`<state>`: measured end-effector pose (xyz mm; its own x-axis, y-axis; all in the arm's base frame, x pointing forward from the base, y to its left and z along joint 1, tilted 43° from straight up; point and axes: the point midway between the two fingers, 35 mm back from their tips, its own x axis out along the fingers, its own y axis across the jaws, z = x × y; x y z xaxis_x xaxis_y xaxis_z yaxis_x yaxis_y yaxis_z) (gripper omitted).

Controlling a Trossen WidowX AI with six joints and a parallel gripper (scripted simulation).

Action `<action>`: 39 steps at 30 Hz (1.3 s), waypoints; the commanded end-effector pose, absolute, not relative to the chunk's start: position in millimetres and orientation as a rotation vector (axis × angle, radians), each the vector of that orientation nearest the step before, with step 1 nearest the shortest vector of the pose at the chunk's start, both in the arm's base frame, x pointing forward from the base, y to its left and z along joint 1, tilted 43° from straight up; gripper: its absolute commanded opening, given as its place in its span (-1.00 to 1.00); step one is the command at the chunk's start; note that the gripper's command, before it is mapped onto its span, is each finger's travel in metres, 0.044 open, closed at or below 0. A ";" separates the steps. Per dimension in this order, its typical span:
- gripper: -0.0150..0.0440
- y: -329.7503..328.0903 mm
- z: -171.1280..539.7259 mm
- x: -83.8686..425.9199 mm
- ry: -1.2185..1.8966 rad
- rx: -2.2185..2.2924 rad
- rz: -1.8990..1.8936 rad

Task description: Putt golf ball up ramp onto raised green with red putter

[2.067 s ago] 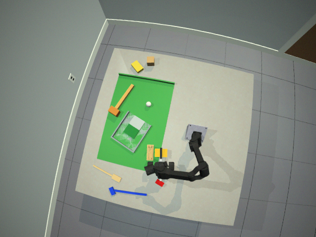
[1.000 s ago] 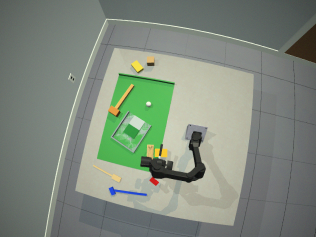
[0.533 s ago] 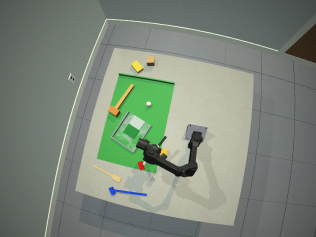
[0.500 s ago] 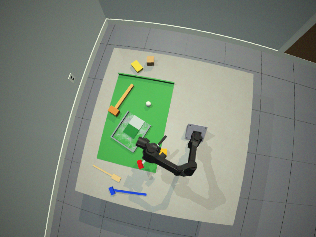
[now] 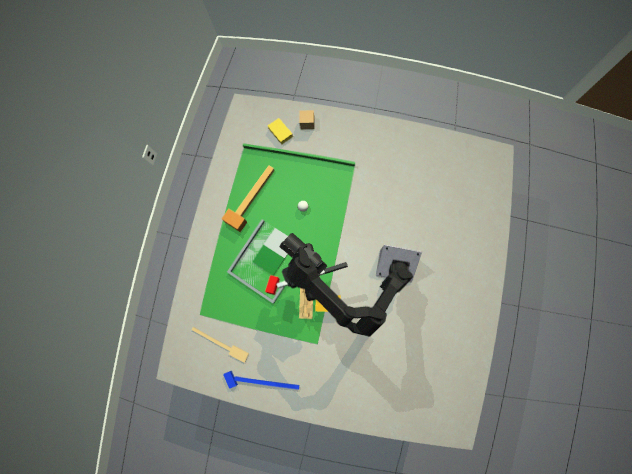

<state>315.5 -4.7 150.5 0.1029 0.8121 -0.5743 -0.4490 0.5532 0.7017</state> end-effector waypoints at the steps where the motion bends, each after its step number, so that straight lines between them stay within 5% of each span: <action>1: -0.49 -23.6 138.6 320.4 1.164 0.556 0.886; 30: -0.49 -154.1 28.6 303.2 1.297 1.698 0.320; 39: -0.49 -156.7 18.7 300.7 1.305 1.740 0.308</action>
